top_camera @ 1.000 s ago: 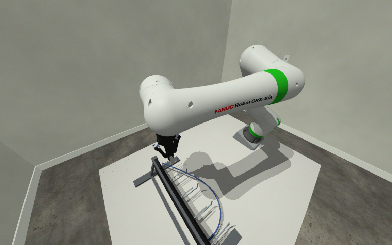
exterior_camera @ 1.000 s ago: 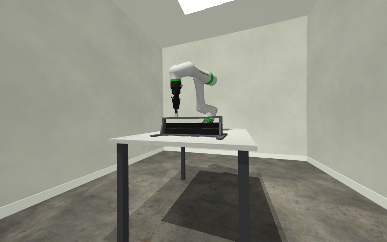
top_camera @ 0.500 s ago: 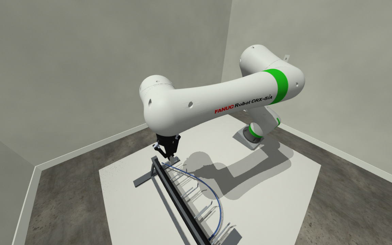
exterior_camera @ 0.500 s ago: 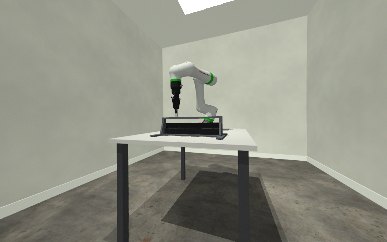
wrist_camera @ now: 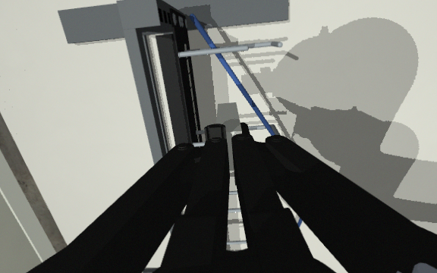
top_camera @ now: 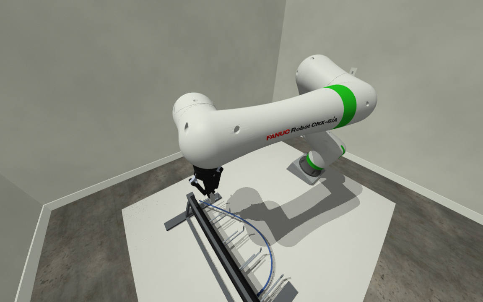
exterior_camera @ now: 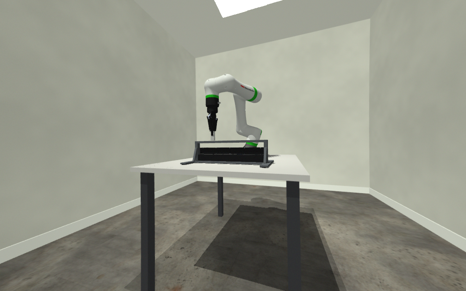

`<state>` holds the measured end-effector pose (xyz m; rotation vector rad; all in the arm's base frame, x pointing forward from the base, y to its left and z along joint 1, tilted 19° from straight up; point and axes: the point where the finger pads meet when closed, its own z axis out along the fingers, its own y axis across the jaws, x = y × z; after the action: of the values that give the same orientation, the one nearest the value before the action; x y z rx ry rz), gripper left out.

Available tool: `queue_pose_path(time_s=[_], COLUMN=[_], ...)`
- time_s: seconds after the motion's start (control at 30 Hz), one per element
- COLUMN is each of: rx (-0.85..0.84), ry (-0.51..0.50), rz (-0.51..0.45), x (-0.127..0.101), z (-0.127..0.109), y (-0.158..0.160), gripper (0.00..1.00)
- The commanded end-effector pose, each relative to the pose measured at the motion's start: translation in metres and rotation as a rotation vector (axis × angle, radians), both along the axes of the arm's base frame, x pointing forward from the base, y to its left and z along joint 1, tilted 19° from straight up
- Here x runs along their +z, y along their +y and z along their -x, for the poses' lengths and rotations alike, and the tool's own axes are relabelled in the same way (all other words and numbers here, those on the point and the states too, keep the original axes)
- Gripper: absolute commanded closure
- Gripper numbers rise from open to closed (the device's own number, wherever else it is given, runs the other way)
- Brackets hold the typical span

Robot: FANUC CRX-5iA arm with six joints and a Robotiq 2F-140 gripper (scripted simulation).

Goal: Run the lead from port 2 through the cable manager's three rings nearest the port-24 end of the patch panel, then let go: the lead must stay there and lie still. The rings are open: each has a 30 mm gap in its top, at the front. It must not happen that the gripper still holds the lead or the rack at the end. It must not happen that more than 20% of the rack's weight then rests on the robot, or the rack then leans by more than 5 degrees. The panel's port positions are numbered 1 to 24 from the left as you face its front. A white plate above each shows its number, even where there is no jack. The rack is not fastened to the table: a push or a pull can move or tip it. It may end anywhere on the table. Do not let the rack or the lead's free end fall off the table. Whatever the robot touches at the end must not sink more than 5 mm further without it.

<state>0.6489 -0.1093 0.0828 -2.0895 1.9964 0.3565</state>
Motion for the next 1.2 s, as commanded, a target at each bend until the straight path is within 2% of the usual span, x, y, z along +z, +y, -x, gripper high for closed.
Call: queue_pose_path(time_s=[0.0, 0.4, 0.47, 0.5, 0.87, 0.9, 1.17], rx=[-0.006, -0.02, -0.02, -0.023, -0.035, -0.035, -0.035], ry=[0.002, 0.006, 0.006, 0.007, 0.011, 0.011, 0.011], rz=[0.001, 0.003, 0.003, 0.003, 0.0, 0.0, 0.0], x=[0.016, 0.046, 0.046, 0.053, 0.069, 0.069, 0.069], z=[0.012, 0.054, 0.054, 0.067, 0.117, 0.117, 0.117], y=[0.037, 0.117, 0.117, 0.136, 0.192, 0.192, 0.192], gripper=[1.0, 1.0, 1.0, 1.0, 1.0, 0.8, 0.8])
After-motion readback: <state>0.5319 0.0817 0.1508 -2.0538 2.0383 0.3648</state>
